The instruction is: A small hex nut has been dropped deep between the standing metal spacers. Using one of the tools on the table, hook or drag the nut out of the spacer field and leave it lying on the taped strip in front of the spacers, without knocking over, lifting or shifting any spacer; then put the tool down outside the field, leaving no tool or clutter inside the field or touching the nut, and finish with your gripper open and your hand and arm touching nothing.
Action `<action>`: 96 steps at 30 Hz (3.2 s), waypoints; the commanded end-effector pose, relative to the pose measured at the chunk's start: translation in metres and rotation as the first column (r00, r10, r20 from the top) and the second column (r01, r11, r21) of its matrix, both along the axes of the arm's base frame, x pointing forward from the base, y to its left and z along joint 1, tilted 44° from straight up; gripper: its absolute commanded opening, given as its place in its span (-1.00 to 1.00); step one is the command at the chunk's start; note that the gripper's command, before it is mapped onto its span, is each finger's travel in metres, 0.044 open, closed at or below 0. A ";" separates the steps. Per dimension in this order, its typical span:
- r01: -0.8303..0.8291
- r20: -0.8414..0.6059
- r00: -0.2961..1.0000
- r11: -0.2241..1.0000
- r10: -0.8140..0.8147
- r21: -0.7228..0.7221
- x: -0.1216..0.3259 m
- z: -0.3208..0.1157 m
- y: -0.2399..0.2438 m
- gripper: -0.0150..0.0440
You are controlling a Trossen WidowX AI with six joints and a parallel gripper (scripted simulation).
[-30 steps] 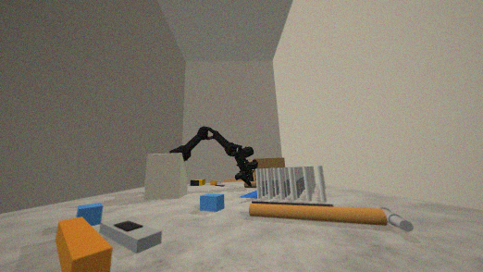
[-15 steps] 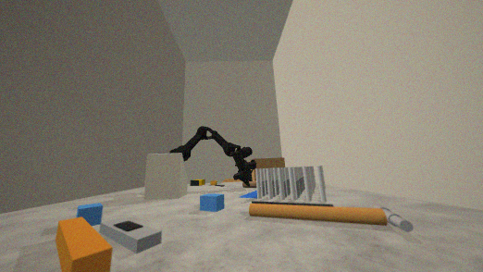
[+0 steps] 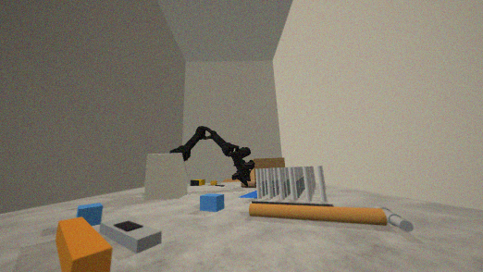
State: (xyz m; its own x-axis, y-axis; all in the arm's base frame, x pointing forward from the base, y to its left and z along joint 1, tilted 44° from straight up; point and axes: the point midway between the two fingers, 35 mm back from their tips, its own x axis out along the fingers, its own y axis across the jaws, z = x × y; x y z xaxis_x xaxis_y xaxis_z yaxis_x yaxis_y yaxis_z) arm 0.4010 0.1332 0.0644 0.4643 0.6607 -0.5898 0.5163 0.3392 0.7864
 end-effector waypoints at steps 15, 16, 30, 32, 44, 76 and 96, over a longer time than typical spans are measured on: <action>0.005 -0.003 1.000 1.000 -0.005 0.001 -0.012 0.005 0.006 -0.49; 0.005 -0.003 1.000 1.000 -0.005 0.001 -0.013 0.005 0.006 -0.49; 0.005 -0.003 1.000 1.000 -0.005 0.001 -0.021 0.009 0.011 -0.49; 0.005 -0.003 1.000 1.000 -0.005 0.001 -0.022 0.009 0.011 -0.49; 0.004 -0.004 1.000 1.000 -0.004 0.002 -0.029 0.012 0.015 -0.49; 0.004 -0.005 1.000 1.000 -0.004 0.002 -0.047 0.020 0.025 -0.49; 0.001 -0.001 1.000 1.000 -0.001 0.001 -0.045 0.029 0.017 -0.49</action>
State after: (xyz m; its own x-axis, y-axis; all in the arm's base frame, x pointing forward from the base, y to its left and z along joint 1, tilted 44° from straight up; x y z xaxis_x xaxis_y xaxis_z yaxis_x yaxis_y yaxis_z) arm 0.3526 0.1533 0.0860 0.4543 0.6584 -0.6000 0.5343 0.3376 0.7750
